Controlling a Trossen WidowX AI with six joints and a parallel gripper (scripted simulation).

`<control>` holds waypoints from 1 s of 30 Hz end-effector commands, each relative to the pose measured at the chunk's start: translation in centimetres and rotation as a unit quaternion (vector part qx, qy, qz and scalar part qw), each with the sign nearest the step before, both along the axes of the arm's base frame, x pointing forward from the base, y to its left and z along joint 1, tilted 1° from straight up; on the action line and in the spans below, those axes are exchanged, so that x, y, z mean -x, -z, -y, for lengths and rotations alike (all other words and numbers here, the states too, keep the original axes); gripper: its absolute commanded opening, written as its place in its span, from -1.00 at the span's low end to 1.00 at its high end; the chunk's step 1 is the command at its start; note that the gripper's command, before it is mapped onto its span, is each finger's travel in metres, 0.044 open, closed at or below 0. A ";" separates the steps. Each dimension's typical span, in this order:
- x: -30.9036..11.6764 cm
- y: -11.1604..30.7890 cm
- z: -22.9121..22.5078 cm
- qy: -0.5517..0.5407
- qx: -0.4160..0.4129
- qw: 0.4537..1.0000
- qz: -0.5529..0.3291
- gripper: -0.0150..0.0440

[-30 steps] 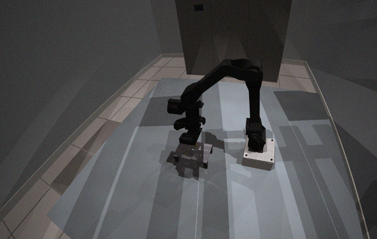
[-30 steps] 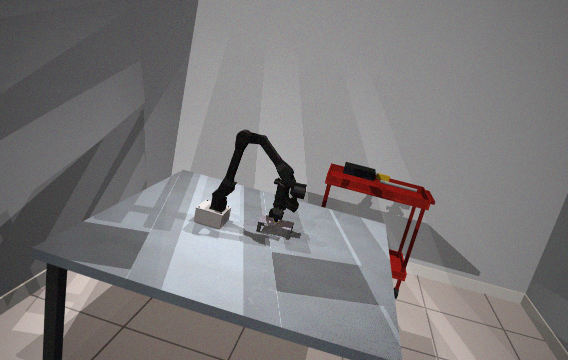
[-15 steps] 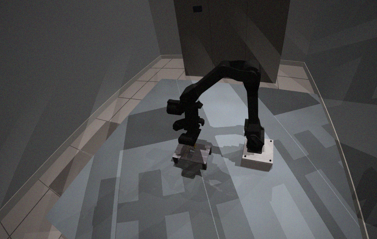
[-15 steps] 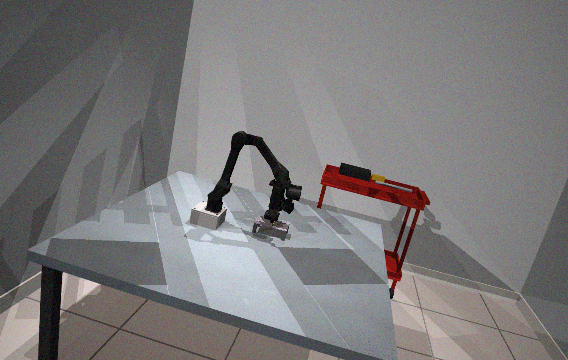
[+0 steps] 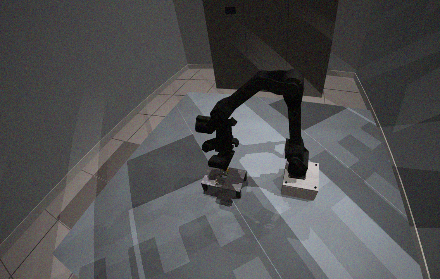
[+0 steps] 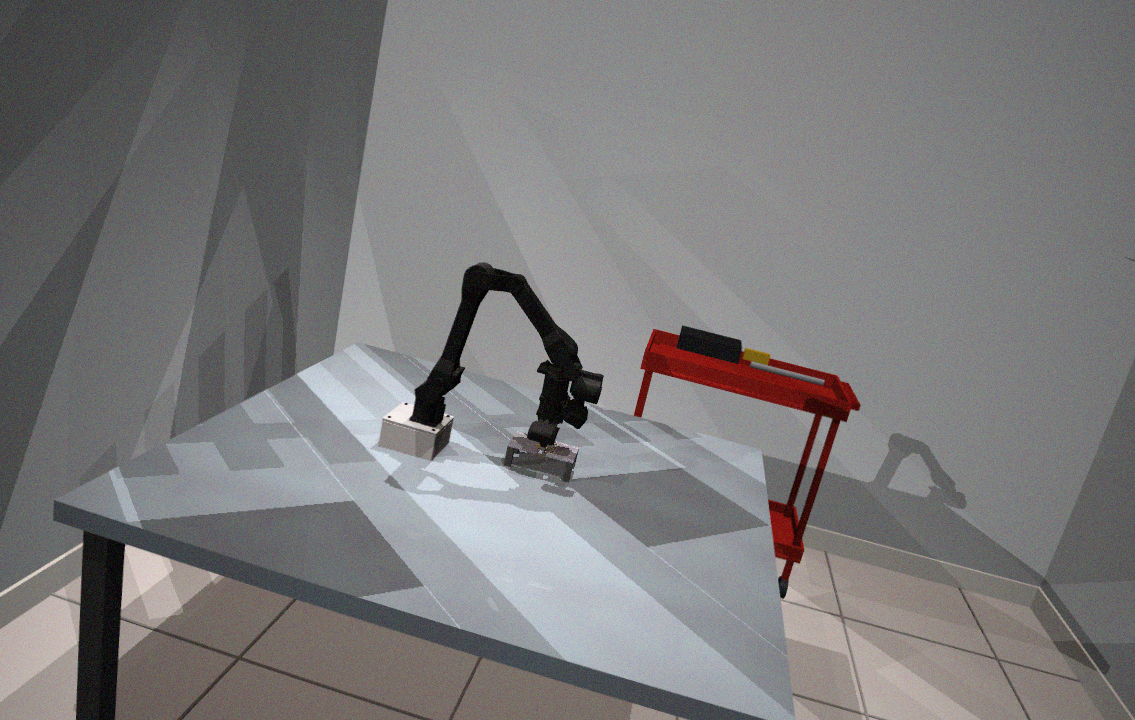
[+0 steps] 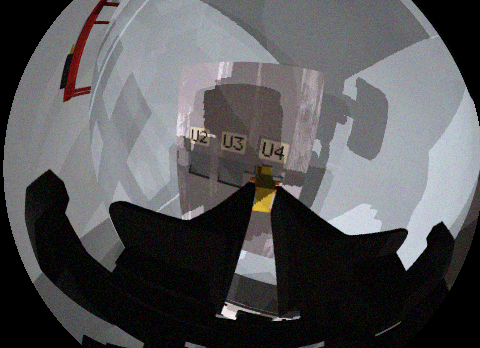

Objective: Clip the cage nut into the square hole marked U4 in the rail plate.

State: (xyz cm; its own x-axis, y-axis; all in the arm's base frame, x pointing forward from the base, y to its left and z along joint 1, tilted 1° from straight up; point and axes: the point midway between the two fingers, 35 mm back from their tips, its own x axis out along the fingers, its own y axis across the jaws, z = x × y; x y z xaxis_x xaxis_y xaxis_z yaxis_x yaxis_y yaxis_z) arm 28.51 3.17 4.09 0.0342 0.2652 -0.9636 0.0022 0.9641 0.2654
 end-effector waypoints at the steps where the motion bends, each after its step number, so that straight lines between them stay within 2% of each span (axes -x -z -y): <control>1: 0.0 0.0 0.0 -0.002 -0.006 1.000 0.001 -0.38; 30: 0.0 0.2 0.2 -0.004 -0.032 0.999 0.001 -0.38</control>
State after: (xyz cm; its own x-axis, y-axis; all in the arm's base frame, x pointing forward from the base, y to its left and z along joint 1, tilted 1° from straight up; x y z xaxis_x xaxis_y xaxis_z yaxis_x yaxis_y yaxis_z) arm 28.51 2.91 3.95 0.0340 0.3139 -0.9488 -0.0002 0.9494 0.3141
